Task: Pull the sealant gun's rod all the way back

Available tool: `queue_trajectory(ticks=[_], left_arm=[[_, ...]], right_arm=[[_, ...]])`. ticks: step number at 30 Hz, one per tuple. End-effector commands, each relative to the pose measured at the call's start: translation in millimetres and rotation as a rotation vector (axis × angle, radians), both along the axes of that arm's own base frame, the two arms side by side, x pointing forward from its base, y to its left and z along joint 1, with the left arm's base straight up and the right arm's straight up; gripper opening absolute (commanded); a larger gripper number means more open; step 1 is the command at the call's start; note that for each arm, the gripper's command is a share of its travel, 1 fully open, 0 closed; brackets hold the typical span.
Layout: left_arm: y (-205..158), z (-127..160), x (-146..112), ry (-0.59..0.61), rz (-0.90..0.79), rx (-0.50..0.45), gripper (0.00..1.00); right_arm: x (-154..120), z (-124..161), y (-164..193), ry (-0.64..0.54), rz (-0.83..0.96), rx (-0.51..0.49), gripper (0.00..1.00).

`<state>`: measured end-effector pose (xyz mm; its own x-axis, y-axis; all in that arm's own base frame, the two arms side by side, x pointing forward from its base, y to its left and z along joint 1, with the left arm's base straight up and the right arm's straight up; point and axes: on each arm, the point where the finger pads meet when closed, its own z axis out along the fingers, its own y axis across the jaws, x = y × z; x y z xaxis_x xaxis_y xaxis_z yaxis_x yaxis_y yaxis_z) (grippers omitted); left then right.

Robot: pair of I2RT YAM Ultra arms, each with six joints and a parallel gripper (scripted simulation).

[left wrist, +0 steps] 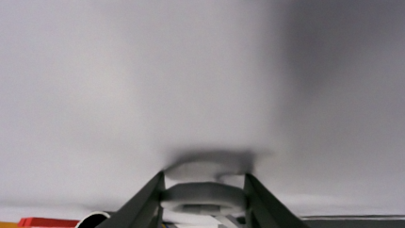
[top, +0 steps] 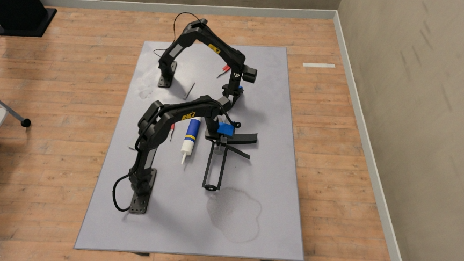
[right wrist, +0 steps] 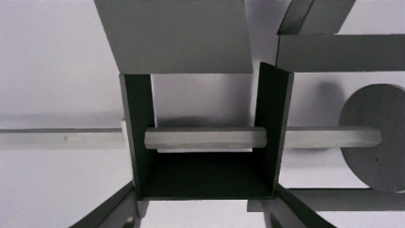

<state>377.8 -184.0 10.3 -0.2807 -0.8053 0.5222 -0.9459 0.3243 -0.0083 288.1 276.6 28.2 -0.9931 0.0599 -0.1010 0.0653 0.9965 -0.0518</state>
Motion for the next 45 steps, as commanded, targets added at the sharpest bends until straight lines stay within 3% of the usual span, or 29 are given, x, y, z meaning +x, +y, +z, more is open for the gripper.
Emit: queue_trajectory(ticks=[1, 8, 17, 38, 45], left_arm=[[12, 13, 5, -0.043, -0.005, 0.054, 0.34], [-11, 15, 4, -0.043, -0.005, 0.053, 0.34], [-5, 12, -1, -0.023, -0.005, 0.059, 0.34], [49, 4, 7, -0.045, 0.027, 0.227, 0.34], [51, 6, 5, -0.038, 0.013, 0.169, 0.34]], right_arm=[[-4, 2, -25, 0.002, -0.014, -0.064, 0.51], [3, 3, -5, -0.033, -0.007, 0.030, 0.51], [2, 3, -4, -0.029, -0.007, 0.034, 0.51], [-13, -4, -60, 0.067, -0.045, -0.234, 0.51], [-10, -1, -57, 0.052, -0.039, -0.218, 0.51]])
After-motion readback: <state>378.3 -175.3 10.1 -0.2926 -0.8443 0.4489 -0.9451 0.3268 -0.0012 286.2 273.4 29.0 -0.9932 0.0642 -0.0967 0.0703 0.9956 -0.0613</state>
